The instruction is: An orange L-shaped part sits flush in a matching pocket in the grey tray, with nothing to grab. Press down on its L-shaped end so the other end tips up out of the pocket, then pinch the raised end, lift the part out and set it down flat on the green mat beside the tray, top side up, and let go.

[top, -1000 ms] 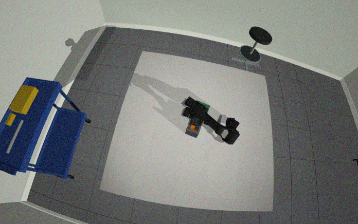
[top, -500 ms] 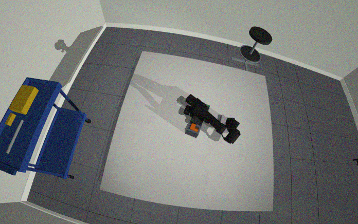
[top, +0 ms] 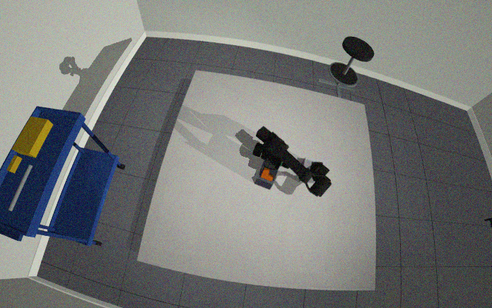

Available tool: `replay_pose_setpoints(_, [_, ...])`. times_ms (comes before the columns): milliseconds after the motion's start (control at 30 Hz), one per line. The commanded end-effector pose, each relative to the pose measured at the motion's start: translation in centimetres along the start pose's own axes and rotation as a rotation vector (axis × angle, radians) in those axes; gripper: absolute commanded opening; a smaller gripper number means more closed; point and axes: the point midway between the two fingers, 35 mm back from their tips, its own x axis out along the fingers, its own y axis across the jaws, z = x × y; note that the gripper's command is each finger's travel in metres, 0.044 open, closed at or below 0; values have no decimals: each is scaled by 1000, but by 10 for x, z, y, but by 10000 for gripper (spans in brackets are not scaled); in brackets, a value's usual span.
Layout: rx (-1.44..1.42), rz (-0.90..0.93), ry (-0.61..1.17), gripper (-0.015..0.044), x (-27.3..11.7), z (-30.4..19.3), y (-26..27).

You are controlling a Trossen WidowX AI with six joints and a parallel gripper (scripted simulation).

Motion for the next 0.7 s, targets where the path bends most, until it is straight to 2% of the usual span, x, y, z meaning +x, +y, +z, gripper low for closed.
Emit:
replay_pose_setpoints(0, [-6, -6, 5, 0, -8, -1, -2])
replay_pose_setpoints(500, [-6, -6, 6, 0, -22, -1, -1])
replay_pose_setpoints(667, [-6, -6, 7, 0, -21, -16, 0])
